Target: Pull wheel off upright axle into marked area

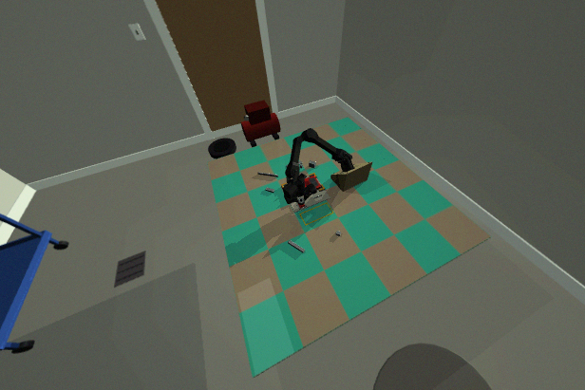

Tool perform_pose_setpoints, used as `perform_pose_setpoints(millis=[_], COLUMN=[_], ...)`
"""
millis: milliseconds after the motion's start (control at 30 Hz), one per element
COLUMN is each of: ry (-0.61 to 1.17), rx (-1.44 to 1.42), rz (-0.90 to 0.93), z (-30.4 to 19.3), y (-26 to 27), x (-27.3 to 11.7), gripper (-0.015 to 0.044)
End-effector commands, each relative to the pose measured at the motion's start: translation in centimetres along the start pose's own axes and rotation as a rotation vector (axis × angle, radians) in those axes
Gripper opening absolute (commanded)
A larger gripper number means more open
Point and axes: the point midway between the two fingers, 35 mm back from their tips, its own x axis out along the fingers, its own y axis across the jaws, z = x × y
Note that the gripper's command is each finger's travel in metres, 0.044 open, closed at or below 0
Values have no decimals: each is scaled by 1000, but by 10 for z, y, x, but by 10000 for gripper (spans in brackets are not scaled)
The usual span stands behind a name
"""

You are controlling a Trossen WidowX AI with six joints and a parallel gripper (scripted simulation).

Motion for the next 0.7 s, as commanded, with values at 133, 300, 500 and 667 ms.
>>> perform_pose_setpoints(millis=[133, 300, 500, 667], ry=[3, 3, 3, 3], rx=[-14, -14, -14, -15], rz=[11, 11, 12, 12], z=[-2, -2, -2, -2], y=[0, -1, -1, -1], x=[-11, -13, -15, -16], gripper=[0, 0, 0, 0])
